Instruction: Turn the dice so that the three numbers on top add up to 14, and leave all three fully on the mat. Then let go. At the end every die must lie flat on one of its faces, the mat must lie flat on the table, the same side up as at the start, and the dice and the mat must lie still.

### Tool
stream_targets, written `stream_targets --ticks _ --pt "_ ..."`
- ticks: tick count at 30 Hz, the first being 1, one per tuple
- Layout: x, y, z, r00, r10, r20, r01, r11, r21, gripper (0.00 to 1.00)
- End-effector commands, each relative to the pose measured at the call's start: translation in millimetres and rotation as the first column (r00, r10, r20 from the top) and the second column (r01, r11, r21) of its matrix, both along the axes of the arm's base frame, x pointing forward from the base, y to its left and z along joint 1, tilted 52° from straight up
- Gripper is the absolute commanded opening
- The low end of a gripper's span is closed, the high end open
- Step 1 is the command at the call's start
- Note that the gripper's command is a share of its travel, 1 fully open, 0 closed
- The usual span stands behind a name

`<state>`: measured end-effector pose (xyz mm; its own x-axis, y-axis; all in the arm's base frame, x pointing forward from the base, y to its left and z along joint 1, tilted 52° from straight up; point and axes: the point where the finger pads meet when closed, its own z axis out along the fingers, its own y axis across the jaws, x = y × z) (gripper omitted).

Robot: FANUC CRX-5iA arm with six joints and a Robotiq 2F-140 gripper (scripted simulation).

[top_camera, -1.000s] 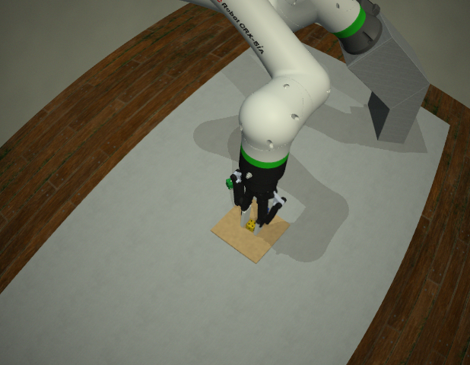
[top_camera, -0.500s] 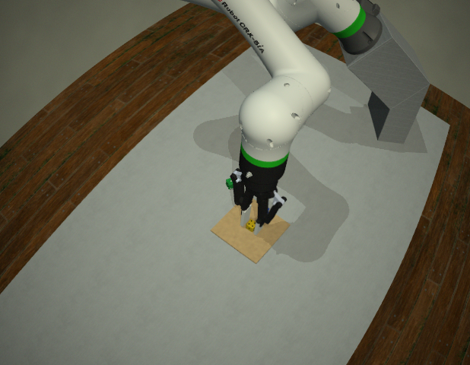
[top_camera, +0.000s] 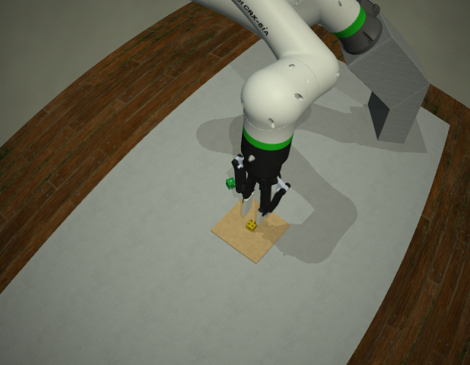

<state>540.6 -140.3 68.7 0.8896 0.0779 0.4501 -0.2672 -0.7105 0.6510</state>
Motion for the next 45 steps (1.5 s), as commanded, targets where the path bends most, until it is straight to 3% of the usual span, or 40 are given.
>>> stream_targets --ticks 1,13,14,35,42,45 --pt "-7.3 13.9 12.5 1.000 -0.001 -0.001 0.001 1.000 0.000 0.21" --pt "-14.3 27.2 24.1 1.000 -0.001 -0.001 0.001 1.000 0.000 0.21" --pt "-14.3 27.2 24.1 1.000 -0.001 -0.001 0.001 1.000 0.000 1.00" --pt "-14.8 26.5 24.5 1.000 0.003 -0.006 -0.003 1.000 -0.003 1.00" --pt "-34.1 -1.1 35.6 0.969 0.152 -0.196 -0.171 0.982 -0.080 1.00" --pt "-34.7 -2.0 35.9 0.967 0.157 -0.202 -0.176 0.981 -0.082 1.00"
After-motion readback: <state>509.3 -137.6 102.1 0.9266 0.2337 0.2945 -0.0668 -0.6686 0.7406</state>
